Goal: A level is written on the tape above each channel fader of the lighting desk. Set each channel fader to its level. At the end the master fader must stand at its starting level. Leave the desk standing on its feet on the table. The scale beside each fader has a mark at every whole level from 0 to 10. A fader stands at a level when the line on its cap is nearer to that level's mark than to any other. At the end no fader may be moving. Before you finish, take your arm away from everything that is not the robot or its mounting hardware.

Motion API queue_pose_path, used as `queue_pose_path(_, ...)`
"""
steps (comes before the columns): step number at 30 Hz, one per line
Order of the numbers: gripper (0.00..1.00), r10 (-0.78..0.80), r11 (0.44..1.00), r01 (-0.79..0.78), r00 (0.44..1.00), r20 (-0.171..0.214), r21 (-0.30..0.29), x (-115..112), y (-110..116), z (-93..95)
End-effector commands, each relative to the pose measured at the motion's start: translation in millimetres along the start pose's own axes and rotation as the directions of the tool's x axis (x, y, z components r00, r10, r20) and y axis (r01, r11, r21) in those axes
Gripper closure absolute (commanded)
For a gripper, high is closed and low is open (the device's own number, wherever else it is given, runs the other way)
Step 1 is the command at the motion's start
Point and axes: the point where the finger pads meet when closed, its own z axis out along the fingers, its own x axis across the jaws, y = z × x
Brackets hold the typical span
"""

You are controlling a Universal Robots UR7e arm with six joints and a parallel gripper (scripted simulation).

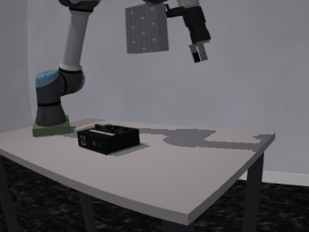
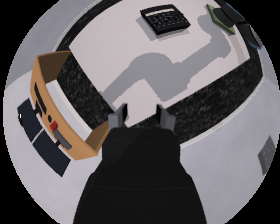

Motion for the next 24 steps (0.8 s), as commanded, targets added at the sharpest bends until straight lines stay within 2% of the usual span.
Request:
queue_pose_path(1,0.00,0.172,0.984,-0.172,0.985,0.007,0.038,-6.8,-71.3,-3.2)
queue_pose_path(2,0.00,0.172,0.984,-0.172,0.985,0.007,0.038,-6.8,-71.3,-3.2)
queue_pose_path(4,0.00,0.253,0.966,-0.253,0.967,0.011,0.059,-5.8,-102.9,-3.0)
queue_pose_path(6,0.00,0.253,0.966,-0.253,0.967,0.011,0.059,-5.8,-102.9,-3.0)
queue_pose_path(10,0.00,0.409,0.907,-0.409,0.912,0.024,0.098,2.5,-164.3,-1.6)
queue_pose_path(11,0.00,0.409,0.907,-0.409,0.912,0.024,0.098,2.5,-164.3,-1.6)
queue_pose_path(15,0.00,0.545,0.827,-0.546,0.837,0.044,0.132,17.4,-219.1,1.0)
queue_pose_path(16,0.00,0.545,0.827,-0.546,0.837,0.044,0.132,17.4,-219.1,1.0)
queue_pose_path(21,0.00,0.674,0.720,-0.675,0.735,0.071,0.162,39.9,-272.7,5.7)
queue_pose_path(23,0.00,0.674,0.720,-0.675,0.735,0.071,0.162,39.9,-272.7,5.7)
queue_pose_path(24,0.00,0.694,0.699,-0.695,0.716,0.076,0.166,44.3,-281.1,6.7)
